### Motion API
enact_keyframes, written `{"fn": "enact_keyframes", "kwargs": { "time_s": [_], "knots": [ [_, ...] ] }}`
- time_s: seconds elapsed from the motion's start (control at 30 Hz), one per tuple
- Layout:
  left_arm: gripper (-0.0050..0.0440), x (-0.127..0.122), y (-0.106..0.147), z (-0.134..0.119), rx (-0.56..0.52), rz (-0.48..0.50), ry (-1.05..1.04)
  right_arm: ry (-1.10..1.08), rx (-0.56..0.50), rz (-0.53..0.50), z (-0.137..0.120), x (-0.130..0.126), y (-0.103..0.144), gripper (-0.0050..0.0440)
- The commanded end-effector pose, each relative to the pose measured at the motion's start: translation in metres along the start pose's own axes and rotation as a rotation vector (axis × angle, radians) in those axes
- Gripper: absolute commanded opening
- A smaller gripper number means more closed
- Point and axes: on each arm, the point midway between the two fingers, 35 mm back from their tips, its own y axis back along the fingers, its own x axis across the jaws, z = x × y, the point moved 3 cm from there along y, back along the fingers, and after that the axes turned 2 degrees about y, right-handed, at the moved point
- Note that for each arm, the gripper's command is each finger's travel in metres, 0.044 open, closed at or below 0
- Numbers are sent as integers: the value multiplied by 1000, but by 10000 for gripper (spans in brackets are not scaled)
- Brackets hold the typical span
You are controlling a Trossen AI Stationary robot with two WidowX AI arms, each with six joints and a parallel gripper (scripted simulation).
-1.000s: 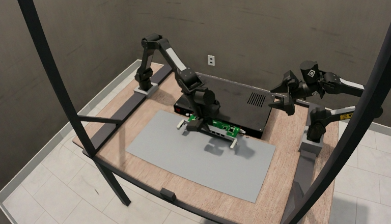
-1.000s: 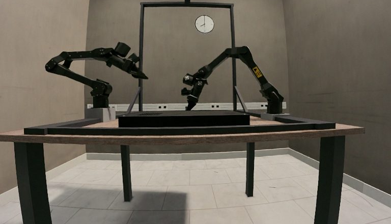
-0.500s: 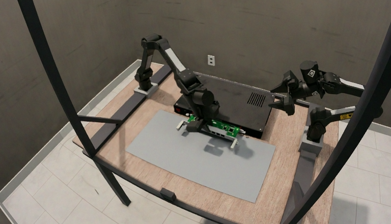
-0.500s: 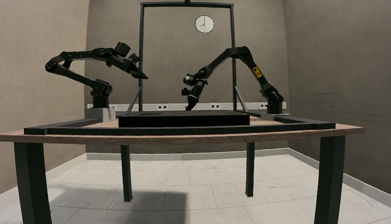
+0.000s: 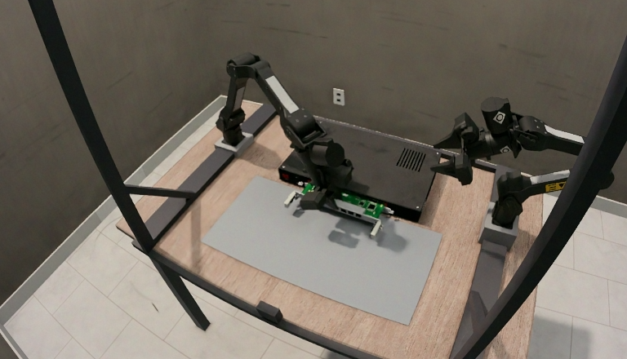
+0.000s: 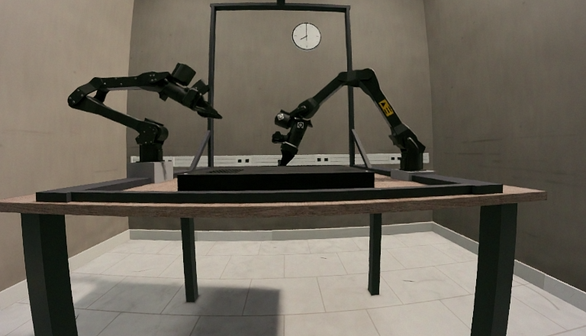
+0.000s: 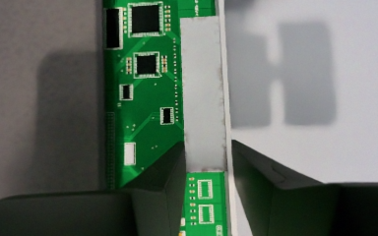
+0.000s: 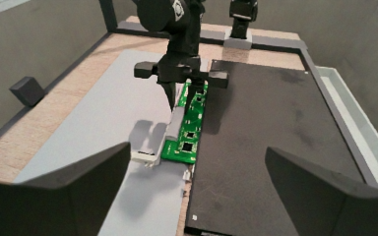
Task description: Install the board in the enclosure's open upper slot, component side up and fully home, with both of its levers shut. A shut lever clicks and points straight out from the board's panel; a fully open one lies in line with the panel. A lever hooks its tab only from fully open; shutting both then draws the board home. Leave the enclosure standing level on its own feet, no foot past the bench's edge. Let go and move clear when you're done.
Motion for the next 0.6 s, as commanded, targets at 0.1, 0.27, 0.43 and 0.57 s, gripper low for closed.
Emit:
{"fn": "enact_keyframes", "kwargs": {
  "time_s": [0.1, 0.27, 0.43, 0.57],
  "knots": [
    [81, 13, 16, 11, -41, -9, 19, -2, -15, -1, 5, 0, 3, 400],
    [81, 20, 16, 11, -41, -5, 19, -5, -11, -6, 4, -1, 1, 400],
    [81, 20, 16, 11, -41, -4, 20, -6, 0, -7, 0, 1, -4, 400],
    [81, 20, 16, 11, -42, -5, 21, -9, 1, -12, -1, 2, -7, 400]
  ]
}}
